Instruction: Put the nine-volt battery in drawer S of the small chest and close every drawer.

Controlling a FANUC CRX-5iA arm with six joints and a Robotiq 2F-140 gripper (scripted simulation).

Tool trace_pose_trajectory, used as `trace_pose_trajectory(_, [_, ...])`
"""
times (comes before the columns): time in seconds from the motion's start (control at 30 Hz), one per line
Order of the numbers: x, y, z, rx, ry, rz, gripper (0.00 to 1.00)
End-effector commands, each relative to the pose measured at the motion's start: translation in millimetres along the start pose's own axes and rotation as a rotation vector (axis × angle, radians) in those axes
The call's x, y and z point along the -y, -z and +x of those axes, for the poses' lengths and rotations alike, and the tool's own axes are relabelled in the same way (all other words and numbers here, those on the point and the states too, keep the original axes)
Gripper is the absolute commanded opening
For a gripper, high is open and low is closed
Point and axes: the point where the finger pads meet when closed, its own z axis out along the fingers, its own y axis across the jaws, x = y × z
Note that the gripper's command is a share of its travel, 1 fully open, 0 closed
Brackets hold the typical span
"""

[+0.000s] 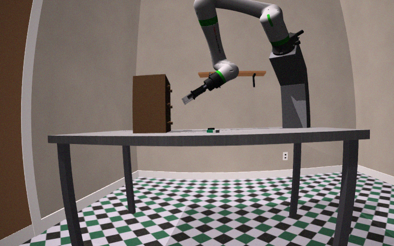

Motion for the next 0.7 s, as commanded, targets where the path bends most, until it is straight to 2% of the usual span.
trace_pose_trajectory(0.0, [-5.9, -13.7, 2.8, 0.113, -0.002, -0.018, 1.0])
trace_pose_trajectory(0.3, [-6.1, -25.0, 5.1, 0.213, -0.003, -0.018, 1.0])
trace_pose_trajectory(0.67, [-6.1, -26.6, 5.5, 0.228, -0.003, -0.018, 1.0])
